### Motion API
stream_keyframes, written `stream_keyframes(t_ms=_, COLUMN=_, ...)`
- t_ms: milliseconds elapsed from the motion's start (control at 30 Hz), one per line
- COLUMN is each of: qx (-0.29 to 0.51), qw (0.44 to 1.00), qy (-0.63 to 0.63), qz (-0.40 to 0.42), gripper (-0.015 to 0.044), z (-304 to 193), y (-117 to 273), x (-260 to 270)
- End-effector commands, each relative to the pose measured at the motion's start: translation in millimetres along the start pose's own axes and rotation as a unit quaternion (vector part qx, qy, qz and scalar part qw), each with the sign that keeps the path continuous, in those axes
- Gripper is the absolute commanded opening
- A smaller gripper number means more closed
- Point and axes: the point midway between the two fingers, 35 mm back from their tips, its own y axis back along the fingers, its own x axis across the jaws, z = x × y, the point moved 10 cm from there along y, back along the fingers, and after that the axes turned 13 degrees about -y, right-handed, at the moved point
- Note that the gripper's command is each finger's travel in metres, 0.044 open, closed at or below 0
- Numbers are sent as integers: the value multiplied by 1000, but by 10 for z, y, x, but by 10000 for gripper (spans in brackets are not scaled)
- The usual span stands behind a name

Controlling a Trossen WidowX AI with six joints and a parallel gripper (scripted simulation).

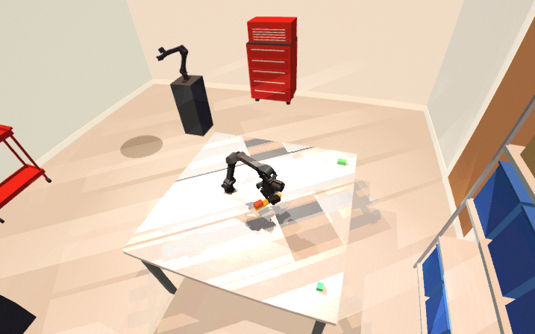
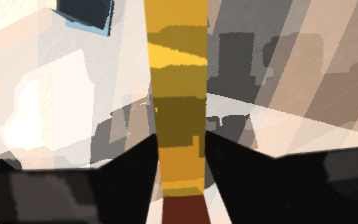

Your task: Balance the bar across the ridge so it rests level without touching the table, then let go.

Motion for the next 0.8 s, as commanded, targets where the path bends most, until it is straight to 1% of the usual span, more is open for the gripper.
stream_keyframes(t_ms=0, qx=-2, qw=1000, qy=20, qz=-6, gripper=0, z=42, y=59, x=33)
stream_keyframes(t_ms=367, qx=-3, qw=986, qy=164, qz=-5, gripper=0, z=380, y=61, x=297)
stream_keyframes(t_ms=767, qx=-4, qw=950, qy=312, qz=-4, gripper=0, z=694, y=66, x=645)
